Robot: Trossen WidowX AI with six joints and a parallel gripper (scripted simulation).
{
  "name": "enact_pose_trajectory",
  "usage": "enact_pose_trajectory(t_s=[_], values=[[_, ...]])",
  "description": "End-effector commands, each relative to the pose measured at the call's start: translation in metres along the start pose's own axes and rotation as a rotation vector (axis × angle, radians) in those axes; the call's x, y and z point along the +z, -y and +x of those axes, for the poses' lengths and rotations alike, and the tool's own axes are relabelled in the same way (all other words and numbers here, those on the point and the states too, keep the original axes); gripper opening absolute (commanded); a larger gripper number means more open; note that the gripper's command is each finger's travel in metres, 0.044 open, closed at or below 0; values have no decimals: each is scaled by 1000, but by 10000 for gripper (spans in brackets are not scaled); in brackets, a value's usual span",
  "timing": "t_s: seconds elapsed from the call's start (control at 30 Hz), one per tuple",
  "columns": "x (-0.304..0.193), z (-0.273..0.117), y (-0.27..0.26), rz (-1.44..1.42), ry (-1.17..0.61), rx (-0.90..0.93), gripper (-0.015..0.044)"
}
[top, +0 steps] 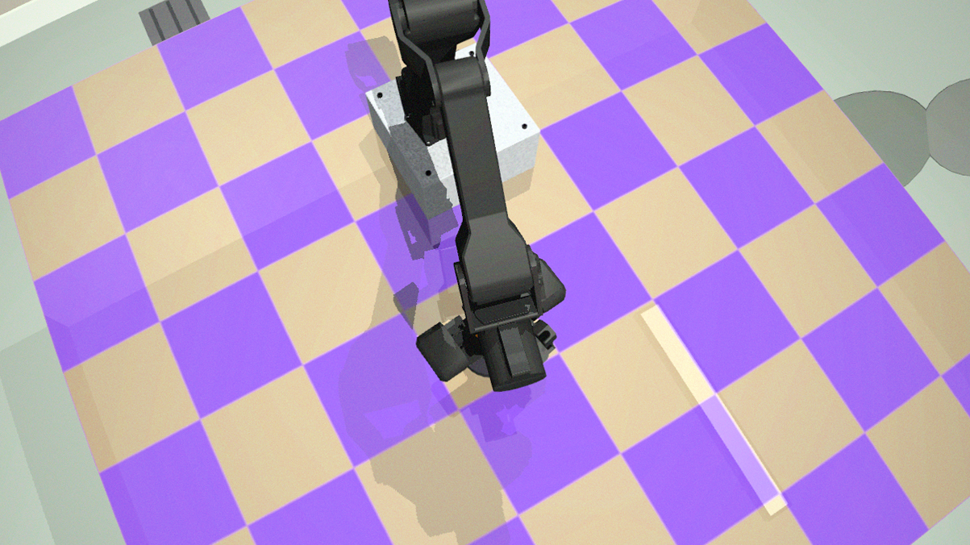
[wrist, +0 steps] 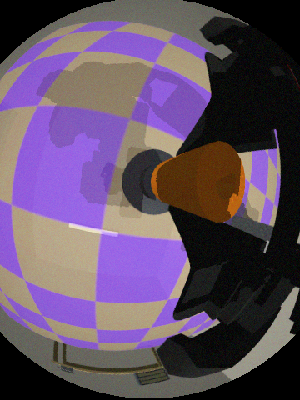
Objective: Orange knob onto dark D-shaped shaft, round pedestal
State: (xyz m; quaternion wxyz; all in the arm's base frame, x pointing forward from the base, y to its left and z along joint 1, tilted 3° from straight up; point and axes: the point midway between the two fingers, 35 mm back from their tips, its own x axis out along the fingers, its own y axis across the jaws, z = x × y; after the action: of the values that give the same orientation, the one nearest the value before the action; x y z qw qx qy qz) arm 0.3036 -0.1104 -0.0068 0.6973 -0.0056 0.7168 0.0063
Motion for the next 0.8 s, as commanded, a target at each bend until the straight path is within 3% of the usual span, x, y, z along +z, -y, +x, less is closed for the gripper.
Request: enact_pose_trajectory(t_s=[0.0,0.77], values=[[0,0,0,-4,1,-4,0],[1,-4,1,-58,1,-4,0]])
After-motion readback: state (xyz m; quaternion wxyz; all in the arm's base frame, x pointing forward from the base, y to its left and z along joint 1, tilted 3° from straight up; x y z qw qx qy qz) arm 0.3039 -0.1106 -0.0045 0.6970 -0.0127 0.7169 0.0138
